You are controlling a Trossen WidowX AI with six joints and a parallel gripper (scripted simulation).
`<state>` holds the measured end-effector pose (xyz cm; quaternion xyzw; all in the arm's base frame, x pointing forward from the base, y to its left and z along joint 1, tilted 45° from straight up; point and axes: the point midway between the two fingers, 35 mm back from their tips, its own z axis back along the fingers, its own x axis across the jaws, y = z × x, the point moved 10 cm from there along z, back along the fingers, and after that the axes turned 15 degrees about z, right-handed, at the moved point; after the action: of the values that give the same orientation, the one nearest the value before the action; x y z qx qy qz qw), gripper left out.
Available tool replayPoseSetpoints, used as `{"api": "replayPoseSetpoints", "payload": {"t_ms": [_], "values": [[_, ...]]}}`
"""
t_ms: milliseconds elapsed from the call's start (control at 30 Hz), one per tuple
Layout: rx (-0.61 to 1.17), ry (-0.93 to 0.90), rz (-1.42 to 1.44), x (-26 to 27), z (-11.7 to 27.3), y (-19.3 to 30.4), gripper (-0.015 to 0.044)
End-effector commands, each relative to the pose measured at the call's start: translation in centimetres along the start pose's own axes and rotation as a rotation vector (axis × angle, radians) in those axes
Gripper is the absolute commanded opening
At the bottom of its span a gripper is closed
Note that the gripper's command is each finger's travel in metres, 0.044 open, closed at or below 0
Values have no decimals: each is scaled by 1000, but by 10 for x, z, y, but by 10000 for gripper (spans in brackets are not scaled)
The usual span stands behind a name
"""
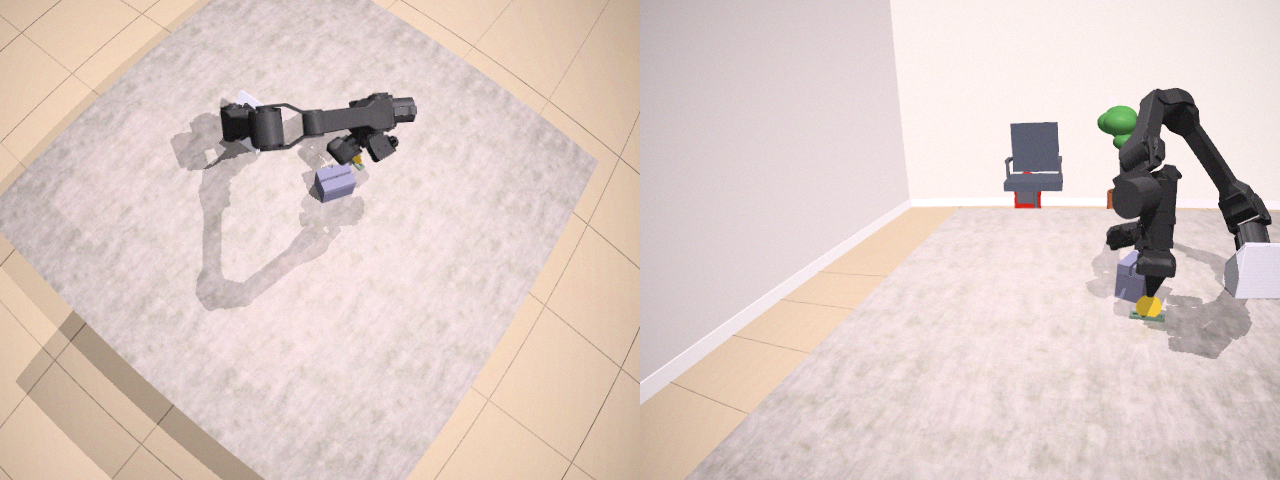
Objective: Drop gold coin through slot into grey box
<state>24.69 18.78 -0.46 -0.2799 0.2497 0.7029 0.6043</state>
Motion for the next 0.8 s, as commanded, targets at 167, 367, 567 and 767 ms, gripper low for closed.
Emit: {"api": "replayPoseSetpoints", "payload": {"t_ms": [167,367,567,767], "values": [[5,8,9,0,-17,1,161],[5,9,8,-1,-27,1,161],[5,10,8,-1,-36,1,161],[5,11,8,-2,-45,2,161]]}}
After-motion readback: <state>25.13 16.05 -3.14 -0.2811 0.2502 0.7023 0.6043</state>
